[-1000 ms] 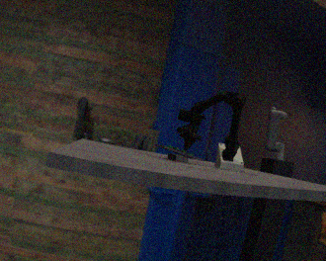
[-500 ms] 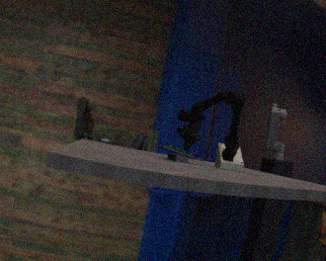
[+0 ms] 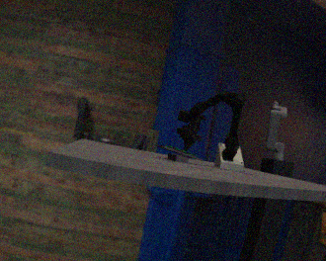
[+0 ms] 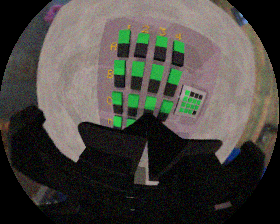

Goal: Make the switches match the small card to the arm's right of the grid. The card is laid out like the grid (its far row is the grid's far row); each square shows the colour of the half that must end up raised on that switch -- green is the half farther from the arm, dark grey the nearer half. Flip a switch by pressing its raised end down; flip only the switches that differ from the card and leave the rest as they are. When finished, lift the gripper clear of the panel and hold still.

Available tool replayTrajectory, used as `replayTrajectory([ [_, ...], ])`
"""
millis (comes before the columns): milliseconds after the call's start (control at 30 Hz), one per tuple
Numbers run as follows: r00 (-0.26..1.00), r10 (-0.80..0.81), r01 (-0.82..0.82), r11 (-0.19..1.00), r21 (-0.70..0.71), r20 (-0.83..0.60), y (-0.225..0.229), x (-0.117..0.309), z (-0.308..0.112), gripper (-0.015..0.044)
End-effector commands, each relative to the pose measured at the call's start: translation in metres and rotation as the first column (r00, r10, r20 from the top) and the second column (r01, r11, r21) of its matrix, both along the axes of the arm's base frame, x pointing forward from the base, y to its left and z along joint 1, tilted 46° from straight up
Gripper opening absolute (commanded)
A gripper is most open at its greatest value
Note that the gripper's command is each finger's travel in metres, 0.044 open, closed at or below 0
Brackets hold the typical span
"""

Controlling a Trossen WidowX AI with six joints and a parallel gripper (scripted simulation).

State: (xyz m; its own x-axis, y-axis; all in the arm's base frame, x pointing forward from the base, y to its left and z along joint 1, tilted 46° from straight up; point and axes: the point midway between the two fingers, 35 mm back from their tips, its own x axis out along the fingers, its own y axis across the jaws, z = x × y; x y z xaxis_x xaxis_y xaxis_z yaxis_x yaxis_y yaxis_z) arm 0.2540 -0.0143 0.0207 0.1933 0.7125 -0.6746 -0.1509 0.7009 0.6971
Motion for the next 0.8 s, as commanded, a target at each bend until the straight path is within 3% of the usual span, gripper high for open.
replayTrajectory([
  [0, 1.000, -0.004, 0.004, 1.000, 0.006, -0.003, 0.001, 0.000, -0.001, 0.0000],
  [267, 1.000, 0.000, 0.000, 1.000, -0.001, 0.000, -0.001, 0.000, 0.000, 0.0000],
  [467, 1.000, 0.014, -0.014, 1.000, 0.000, -0.022, -0.044, -0.009, 0.041, 0.0000],
  [767, 1.000, 0.014, -0.014, 1.000, 0.001, -0.024, -0.036, -0.023, 0.051, 0.0000],
])
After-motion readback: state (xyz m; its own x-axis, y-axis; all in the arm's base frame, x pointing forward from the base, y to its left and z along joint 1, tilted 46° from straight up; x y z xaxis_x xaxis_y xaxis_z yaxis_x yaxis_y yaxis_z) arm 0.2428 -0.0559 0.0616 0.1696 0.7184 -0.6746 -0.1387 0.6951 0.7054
